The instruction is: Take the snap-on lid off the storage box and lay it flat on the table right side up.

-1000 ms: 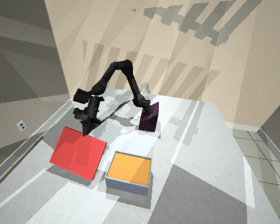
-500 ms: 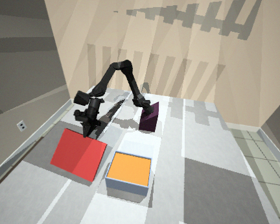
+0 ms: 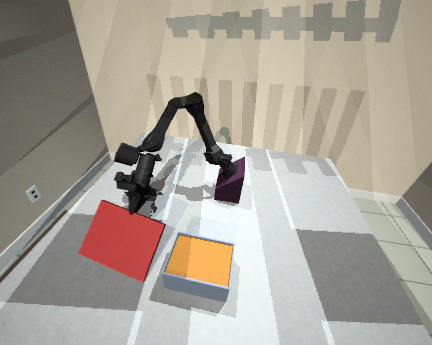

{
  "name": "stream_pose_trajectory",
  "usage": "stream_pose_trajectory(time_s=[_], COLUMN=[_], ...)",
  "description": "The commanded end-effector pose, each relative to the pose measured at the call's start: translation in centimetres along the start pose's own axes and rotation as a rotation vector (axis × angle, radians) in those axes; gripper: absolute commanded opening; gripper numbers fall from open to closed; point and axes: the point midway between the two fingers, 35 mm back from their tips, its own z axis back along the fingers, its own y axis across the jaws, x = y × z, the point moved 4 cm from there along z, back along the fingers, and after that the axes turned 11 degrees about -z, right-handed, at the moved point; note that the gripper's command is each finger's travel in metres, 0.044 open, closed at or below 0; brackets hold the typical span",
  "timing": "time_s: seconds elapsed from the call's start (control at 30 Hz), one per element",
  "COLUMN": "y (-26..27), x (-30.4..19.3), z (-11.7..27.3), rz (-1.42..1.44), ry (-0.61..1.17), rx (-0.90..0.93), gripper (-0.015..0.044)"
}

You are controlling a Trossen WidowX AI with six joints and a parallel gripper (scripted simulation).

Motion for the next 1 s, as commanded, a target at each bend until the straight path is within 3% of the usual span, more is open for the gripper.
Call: stream_pose_trajectory(time_s=[0.0, 0.97], y=[-0.1, -1.9], x=[0.0, 0.3], z=[-0.3, -1.8], rz=[0.005, 0.006], ry=[0.006, 0.006], rx=[0.009, 0.009], gripper=[0.0000, 0.0000])
